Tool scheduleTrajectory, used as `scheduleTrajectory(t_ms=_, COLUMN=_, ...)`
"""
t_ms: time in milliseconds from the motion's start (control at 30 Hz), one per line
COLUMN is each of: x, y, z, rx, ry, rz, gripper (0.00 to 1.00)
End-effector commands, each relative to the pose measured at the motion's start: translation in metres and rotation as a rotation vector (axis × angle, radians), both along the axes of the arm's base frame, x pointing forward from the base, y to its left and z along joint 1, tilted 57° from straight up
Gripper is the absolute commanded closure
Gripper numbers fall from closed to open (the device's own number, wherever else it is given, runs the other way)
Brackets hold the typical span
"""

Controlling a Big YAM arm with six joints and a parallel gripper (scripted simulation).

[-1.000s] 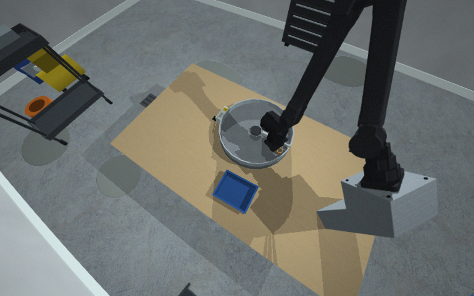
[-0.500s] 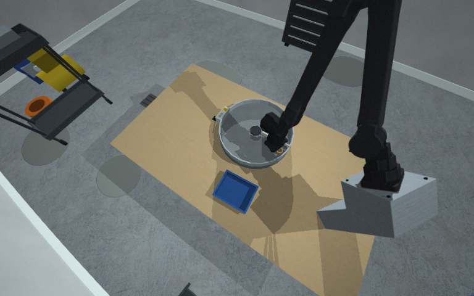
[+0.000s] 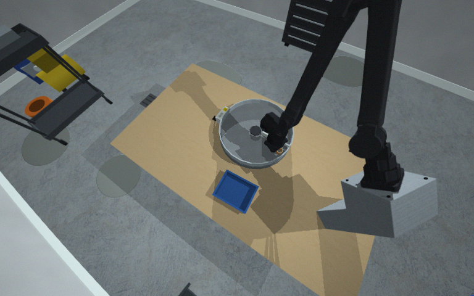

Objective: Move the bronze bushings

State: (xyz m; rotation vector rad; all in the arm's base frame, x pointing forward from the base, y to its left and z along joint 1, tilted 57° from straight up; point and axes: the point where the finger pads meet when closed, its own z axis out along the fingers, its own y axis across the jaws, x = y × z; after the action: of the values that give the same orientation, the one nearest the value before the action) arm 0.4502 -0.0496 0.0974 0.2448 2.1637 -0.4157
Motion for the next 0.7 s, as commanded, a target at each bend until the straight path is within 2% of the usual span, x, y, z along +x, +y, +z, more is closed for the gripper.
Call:
scheduleTrajectory(t_ms=0, x=0.0003, y=0.0031, z=0.0027, rx=-0.005, ry=-0.009, rz=0.013, gripper=0.88)
scheduleTrajectory(t_ms=233, x=0.0003, y=0.0031, z=0.0027, rx=-0.005, ry=-0.009, rz=0.013, gripper=0.88)
scheduleTrajectory(t_ms=267, x=0.0003, y=0.0031, z=0.0027, rx=-0.005, ry=-0.009, rz=0.013, gripper=1.0)
scheduleTrajectory(t_ms=667, x=-0.0008, y=-0.0015, z=0.0024, rx=-0.007, ry=-0.006, rz=0.0, gripper=1.0)
